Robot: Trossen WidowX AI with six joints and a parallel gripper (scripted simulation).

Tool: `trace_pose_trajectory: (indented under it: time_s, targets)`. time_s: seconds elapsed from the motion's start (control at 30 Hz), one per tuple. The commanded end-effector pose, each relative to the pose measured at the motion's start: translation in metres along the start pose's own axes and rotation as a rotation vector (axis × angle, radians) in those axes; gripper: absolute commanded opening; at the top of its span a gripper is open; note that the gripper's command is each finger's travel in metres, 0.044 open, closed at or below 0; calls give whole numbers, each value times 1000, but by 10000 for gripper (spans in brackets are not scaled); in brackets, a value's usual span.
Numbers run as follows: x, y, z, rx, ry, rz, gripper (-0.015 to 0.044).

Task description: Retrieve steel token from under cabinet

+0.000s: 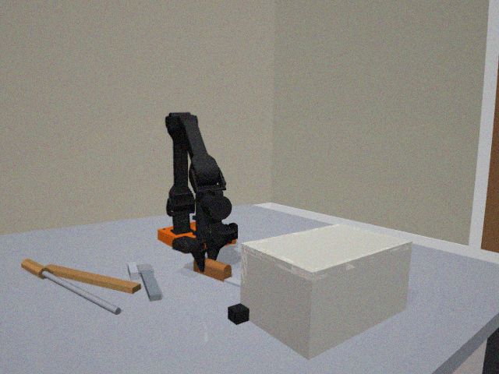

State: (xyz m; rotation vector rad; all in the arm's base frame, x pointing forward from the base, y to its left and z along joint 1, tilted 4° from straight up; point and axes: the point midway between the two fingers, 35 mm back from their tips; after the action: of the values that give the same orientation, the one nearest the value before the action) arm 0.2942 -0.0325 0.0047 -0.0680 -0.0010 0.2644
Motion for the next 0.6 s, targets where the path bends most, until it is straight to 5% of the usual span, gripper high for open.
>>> trace_pose_trajectory:
  time_s: [0.0, 0.57]
  targets:
    - [-8, -1, -1, -1, 5, 1, 0]
    - [-31, -4, -1, -1, 7, 1, 0]
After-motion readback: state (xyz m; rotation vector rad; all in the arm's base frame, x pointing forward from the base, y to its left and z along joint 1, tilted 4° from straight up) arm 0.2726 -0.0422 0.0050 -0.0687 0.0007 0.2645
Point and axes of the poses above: the point midway between the two fingers, 35 mm back from their tips, its own z axis back along the fingers, its own y axis across the jaws, x = y × z, and after that the axes turned 6 degrees about -z, right-handed
